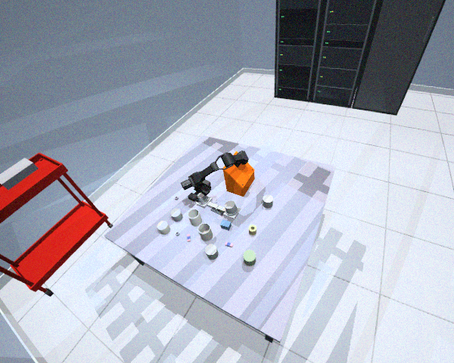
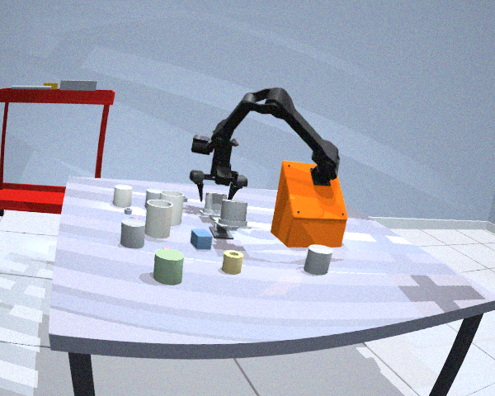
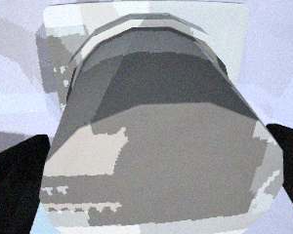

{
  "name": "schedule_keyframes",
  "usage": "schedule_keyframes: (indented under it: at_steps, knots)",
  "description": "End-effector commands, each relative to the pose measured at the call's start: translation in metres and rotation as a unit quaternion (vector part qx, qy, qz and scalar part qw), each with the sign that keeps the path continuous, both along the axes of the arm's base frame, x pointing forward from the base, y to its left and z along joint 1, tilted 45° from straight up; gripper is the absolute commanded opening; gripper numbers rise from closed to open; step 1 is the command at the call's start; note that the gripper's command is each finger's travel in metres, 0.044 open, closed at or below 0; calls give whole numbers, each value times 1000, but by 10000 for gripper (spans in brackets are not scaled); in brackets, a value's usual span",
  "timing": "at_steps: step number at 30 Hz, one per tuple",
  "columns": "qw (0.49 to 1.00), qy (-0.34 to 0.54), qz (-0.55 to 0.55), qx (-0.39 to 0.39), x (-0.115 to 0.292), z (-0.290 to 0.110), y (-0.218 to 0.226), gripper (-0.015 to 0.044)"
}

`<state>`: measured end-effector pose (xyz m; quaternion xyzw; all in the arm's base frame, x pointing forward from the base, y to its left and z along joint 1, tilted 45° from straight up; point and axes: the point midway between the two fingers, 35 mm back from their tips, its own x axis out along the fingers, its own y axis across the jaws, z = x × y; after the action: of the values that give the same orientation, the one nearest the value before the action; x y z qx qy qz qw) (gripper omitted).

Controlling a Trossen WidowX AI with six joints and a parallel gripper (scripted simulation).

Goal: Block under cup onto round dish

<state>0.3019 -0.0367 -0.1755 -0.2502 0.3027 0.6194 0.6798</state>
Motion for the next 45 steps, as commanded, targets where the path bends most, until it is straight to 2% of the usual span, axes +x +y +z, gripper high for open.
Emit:
schedule_keyframes:
  at_steps: [1, 4, 8, 15, 26, 45]
  knots:
    - [1000, 4, -1, 4, -2, -6, 8, 440]
    - [1000, 4, -1, 4, -2, -7, 10, 440]
    - [1000, 4, -1, 4, -2, -7, 10, 335]
    - [1000, 4, -1, 4, -2, -7, 10, 288]
    - [1000, 4, -1, 3, -1, -1, 3, 0]
    - [1000, 4, -2, 1, 2, 14, -15, 0]
